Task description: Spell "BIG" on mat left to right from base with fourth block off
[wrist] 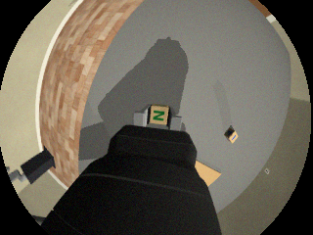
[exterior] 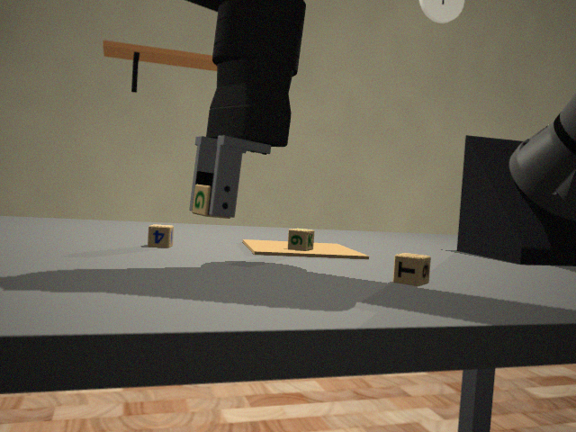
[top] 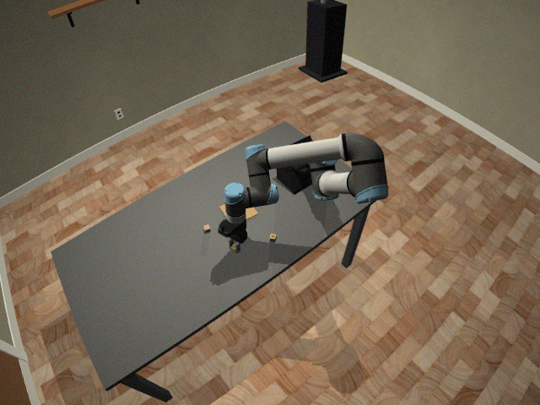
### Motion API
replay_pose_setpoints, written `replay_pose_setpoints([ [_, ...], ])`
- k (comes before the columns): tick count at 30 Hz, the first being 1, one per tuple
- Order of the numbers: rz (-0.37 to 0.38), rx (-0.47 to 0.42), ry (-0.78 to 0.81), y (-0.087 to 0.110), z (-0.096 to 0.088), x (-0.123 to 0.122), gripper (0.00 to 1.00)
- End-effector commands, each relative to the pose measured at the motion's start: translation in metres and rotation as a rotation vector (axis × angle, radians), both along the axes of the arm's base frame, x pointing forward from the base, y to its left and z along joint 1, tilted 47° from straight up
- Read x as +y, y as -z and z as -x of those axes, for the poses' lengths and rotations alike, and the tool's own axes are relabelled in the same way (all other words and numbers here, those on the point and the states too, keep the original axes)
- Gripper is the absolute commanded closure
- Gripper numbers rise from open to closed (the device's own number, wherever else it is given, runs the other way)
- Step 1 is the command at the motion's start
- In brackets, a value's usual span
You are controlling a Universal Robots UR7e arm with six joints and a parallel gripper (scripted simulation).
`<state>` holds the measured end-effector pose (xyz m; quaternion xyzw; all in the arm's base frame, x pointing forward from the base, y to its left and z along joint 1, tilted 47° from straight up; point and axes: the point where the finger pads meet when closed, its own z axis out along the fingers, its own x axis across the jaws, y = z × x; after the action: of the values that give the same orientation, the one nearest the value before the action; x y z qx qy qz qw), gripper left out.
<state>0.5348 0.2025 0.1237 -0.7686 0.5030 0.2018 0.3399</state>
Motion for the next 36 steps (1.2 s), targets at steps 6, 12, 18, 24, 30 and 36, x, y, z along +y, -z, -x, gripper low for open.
replay_pose_setpoints([
  [6, 0.005, -0.053, 0.096, 0.020, -0.029, -0.010, 0.51],
  [12, 0.004, -0.083, 0.142, 0.028, -0.042, -0.014, 0.51],
  [18, -0.006, -0.135, 0.219, 0.038, -0.061, -0.020, 0.51],
  [24, -0.028, -0.194, 0.301, 0.045, -0.075, -0.026, 0.51],
  [30, -0.049, -0.236, 0.354, 0.046, -0.081, -0.028, 0.51],
  [36, -0.092, -0.299, 0.429, 0.045, -0.083, -0.030, 0.51],
])
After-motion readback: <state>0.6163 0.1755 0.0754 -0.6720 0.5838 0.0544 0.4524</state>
